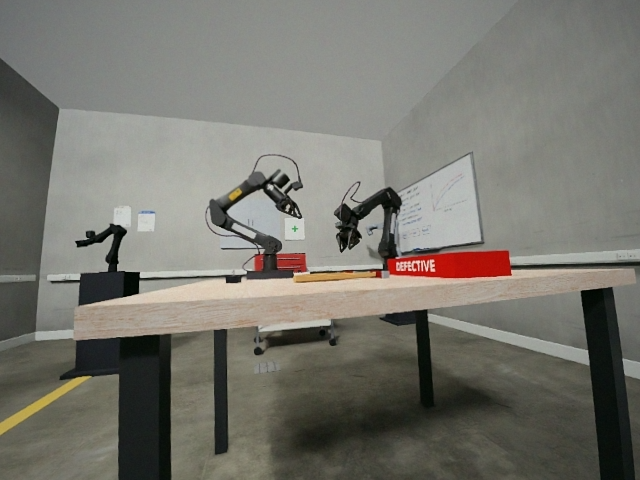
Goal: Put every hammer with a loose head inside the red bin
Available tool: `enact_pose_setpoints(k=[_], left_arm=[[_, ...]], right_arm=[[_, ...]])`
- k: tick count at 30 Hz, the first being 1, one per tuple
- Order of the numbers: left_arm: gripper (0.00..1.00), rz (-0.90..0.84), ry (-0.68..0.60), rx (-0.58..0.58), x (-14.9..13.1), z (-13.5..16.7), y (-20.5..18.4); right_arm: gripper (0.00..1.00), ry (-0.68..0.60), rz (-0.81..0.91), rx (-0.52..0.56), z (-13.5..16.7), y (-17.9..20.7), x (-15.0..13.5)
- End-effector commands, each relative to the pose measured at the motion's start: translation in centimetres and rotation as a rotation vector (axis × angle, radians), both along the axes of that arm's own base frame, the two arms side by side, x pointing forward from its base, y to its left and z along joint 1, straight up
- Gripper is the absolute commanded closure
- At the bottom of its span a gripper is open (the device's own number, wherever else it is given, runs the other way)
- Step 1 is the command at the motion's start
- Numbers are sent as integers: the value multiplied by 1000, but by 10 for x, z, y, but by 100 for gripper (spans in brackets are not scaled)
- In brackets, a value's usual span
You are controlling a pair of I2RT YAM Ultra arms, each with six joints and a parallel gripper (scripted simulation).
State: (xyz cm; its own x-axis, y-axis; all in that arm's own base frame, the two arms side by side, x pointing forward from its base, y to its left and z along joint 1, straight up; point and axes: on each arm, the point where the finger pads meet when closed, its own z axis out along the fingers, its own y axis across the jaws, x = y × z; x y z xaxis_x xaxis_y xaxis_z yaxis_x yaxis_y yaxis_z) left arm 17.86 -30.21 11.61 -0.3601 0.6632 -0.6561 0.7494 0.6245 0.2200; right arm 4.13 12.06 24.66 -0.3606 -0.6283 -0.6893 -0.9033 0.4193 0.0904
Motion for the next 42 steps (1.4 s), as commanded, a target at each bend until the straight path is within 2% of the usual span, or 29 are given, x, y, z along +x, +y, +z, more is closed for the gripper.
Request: enact_pose_setpoints(k=[1, 3, 7, 13, 16, 20, 26, 30, 36, 42], left_arm=[[57, 8, -148, 108, 55, 15, -18], [57, -16, -149, 200, 80, 18, -22], [57, -82, -66, 363, 112, -4, -19], [57, -201, 110, 485, 143, -37, -13], [57, -226, 128, 481, 151, -34, -16], [57, -324, 250, 492, 166, -54, -12], [57, -420, 353, 439, 193, -65, -10], [57, -439, 359, 397, 213, -63, -11], [57, -442, 359, 380, 223, -62, -11], [57, -470, 385, 355, 228, -65, -9]], right_arm=[[0, -99, 132, 20, 13, -13, -8], [0, -135, 189, 46, 16, -20, -12], [0, -167, 255, 86, 20, -28, -18], [0, -179, 280, 127, 25, -31, -21], [0, -180, 281, 135, 28, -28, -21], [0, -180, 255, 147, 31, -15, -19], [0, -201, 95, 154, 36, 16, 9], [0, -196, 70, 133, 31, 33, 20], [0, -192, 48, 117, 26, 40, 27], [0, -198, -83, 113, 25, 45, 57]])
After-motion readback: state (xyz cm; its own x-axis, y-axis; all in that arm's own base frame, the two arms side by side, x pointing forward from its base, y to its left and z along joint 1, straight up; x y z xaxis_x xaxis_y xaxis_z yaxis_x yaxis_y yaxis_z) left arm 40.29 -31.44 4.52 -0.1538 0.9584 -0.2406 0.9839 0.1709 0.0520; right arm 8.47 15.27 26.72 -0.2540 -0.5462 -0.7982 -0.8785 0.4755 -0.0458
